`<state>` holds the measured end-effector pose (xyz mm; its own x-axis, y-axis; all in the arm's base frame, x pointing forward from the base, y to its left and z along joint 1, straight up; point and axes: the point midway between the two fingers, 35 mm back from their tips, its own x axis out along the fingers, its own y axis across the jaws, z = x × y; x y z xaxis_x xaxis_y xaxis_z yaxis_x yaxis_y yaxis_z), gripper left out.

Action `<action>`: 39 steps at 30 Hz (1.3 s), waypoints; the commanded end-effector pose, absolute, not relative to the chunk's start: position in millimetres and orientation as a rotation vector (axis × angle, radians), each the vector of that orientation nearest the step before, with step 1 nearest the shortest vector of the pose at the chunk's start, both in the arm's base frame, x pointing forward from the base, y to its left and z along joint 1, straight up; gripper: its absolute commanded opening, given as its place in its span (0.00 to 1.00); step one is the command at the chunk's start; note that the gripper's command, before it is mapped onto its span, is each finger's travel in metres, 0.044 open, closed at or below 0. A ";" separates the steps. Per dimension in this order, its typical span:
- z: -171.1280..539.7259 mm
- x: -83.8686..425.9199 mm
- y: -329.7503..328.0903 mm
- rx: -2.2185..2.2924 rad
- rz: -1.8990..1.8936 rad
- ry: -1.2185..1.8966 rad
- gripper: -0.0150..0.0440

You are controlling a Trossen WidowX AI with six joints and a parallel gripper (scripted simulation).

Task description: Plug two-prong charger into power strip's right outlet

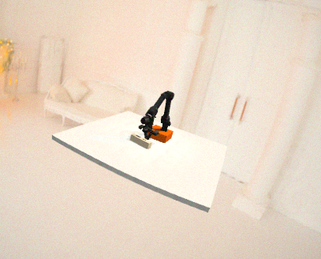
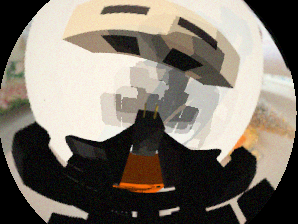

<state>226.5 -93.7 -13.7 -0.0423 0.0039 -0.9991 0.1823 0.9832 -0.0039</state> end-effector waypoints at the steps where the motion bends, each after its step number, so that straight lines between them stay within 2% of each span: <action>1: -16.1 223.0 -97.0 0.182 -0.171 1.607 0.25; 39: -16.5 260.1 -117.8 0.231 -0.218 1.599 0.25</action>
